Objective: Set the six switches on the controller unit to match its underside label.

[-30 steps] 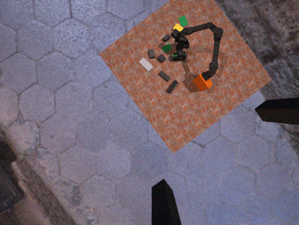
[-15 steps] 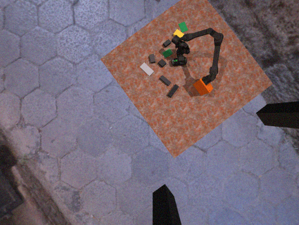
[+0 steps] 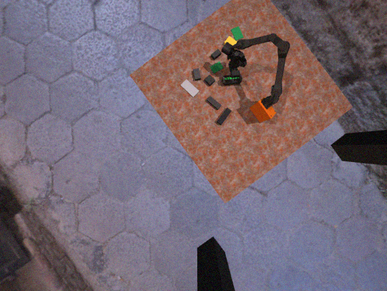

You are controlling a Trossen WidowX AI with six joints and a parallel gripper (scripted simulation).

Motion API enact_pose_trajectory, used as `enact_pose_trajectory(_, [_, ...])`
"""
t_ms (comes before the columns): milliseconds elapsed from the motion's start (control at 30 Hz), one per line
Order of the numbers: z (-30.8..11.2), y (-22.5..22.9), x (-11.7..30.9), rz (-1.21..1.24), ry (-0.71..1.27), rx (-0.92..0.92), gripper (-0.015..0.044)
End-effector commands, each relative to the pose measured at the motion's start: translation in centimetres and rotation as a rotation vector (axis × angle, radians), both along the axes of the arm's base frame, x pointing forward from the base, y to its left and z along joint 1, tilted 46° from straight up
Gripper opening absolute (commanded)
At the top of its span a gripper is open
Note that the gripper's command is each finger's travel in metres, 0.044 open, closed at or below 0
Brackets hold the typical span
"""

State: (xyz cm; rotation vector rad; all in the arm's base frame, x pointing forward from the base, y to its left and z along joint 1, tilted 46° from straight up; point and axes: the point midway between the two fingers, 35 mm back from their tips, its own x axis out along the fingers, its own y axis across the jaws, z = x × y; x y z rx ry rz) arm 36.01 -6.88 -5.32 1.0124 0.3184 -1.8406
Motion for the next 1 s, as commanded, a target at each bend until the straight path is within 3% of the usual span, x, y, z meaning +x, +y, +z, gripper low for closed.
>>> enact_pose_trajectory(0, [1.7, 1.2, 0.8, -0.001, -0.011, 0.006, 0.0])
enact_pose_trajectory(467, [1.1, 1.5, -0.3, 0.008, -0.008, 0.001, 0.0])
enact_pose_trajectory(700, [4.5, 5.0, -0.4, 0.012, -0.008, 0.003, 0.0184])
enact_pose_trajectory(867, [4.6, 5.1, -0.4, 0.011, -0.009, 0.003, 0.0315])
enact_pose_trajectory(967, [4.6, 5.1, -0.4, 0.011, -0.009, 0.003, 0.0236])
